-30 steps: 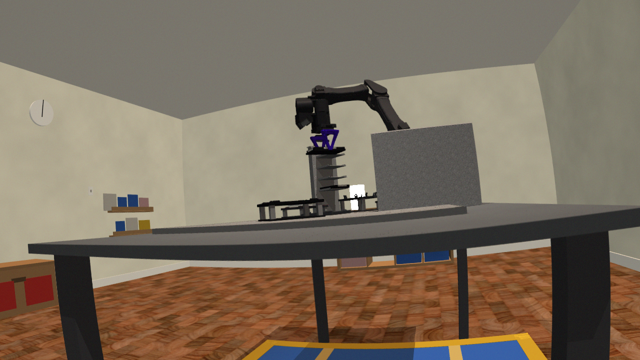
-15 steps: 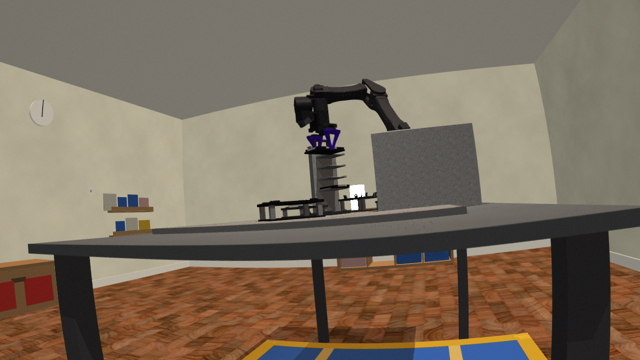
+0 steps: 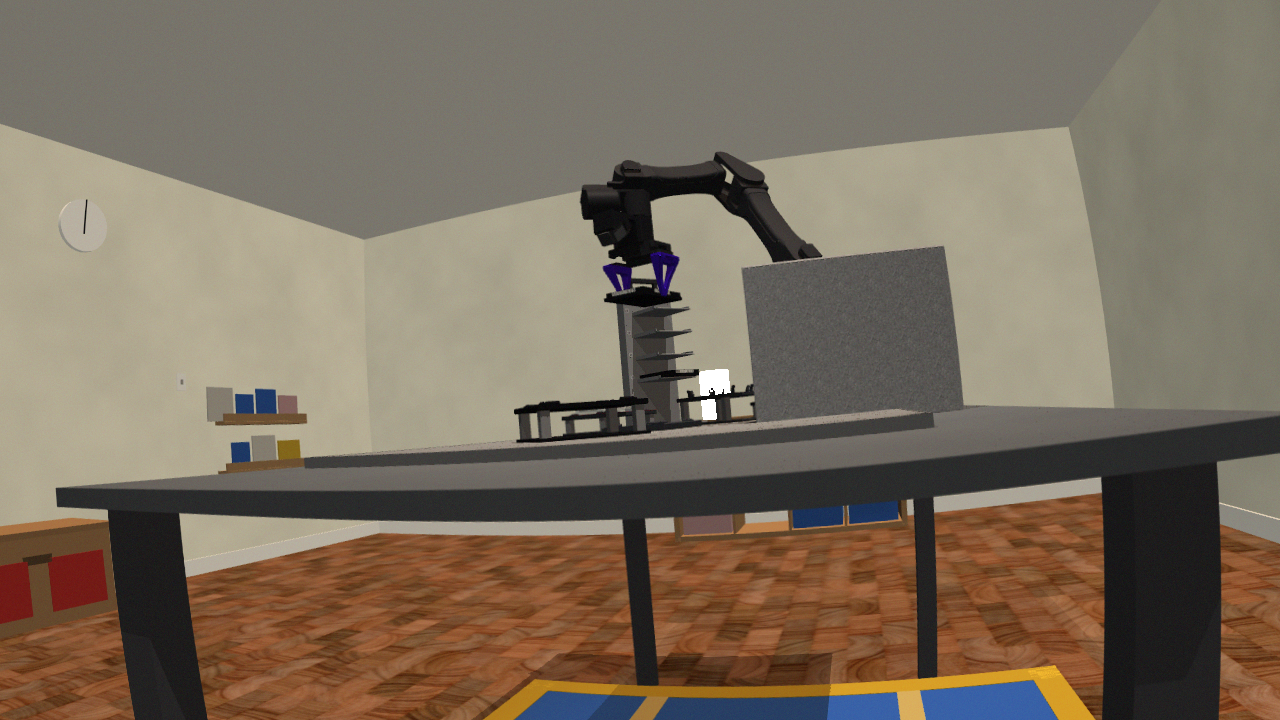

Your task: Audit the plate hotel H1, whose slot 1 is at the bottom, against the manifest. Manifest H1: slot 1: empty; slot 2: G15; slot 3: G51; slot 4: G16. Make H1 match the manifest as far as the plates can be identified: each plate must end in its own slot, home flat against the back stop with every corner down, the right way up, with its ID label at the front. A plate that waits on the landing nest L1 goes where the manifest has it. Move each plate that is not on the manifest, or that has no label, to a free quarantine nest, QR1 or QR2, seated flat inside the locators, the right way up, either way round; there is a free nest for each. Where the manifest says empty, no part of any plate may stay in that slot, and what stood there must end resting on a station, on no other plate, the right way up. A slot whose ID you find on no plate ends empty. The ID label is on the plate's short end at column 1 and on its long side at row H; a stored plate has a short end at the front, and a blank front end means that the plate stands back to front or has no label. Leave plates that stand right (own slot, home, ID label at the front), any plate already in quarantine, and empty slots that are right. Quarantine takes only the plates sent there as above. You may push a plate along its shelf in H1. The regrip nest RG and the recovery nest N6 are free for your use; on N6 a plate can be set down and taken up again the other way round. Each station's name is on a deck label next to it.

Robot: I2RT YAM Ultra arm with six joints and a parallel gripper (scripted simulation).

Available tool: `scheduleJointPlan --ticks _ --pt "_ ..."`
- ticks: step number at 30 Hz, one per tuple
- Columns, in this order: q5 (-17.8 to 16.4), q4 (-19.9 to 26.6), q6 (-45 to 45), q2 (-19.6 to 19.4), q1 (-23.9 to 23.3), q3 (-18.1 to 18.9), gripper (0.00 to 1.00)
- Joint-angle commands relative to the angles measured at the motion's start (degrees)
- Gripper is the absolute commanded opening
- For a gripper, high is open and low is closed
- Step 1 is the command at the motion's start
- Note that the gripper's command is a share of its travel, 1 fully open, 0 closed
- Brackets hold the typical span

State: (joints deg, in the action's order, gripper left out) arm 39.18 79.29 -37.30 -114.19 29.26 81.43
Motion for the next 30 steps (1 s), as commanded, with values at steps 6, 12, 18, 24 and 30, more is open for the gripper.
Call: scheduleJointPlan --ticks 6,12,18,24,30 --pt "-0.49 -2.4 -8.01 -0.53 0.85 -1.31 0.86" --pt "-0.07 -5.17 -9.37 -0.41 -0.28 -3.35 0.86" --pt "0.53 -9.32 -11.47 -0.46 -2.01 -6.11 0.86" --pt "1.1 -13.51 -13.64 -0.76 -3.76 -8.62 0.86" --pt "1.47 -16.32 -15.12 -1.02 -4.95 -10.19 0.86"
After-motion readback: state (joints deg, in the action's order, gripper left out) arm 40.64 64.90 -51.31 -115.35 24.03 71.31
